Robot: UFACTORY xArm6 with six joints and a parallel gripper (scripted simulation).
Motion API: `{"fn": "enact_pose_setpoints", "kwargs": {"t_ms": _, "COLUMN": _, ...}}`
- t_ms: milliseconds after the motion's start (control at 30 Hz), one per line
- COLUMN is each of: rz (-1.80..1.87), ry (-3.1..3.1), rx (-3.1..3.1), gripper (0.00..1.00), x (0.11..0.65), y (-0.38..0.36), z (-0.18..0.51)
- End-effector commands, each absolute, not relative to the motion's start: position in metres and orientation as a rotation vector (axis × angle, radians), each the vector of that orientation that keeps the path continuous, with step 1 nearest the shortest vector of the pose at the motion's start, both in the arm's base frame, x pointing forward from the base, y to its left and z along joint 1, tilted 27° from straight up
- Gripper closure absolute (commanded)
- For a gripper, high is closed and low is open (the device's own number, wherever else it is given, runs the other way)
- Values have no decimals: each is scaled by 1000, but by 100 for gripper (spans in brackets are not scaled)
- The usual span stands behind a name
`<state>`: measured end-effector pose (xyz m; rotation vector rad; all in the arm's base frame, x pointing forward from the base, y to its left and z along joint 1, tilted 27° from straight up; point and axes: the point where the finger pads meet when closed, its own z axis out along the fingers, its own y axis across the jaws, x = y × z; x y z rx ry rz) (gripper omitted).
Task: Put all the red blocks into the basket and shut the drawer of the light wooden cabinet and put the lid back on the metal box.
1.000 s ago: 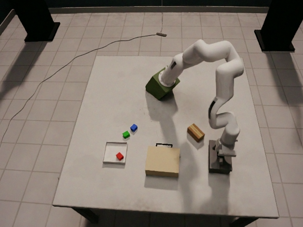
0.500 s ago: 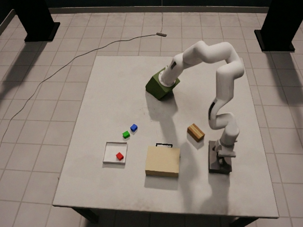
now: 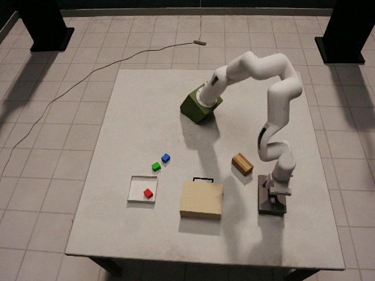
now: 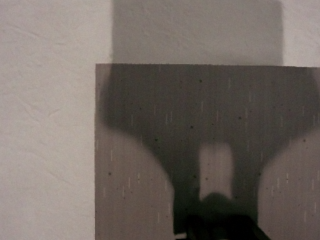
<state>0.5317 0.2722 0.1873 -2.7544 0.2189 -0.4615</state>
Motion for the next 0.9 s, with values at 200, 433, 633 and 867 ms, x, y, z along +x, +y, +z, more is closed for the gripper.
{"fn": "enact_pose_setpoints", "kwargs": {"t_ms": 200, "rz": -467, "ry": 219, "rx": -2751, "gripper": 100, "x": 534, "y": 274, "z": 186}}
{"fn": "enact_pose_setpoints", "kwargs": {"t_ms": 433, "rz": -467, "ry": 219, "rx": -2751, "gripper": 100, "x": 535, "y": 274, "z": 184}}
{"fn": "enact_pose_setpoints", "kwargs": {"t_ms": 633, "rz": -467, "ry": 219, "rx": -2751, "gripper": 100, "x": 535, "y": 275, "z": 183}}
{"fn": "enact_pose_setpoints", "kwargs": {"t_ms": 867, "rz": -467, "ry": 219, "rx": -2751, "gripper": 100, "x": 535, "y": 275, "z": 183}}
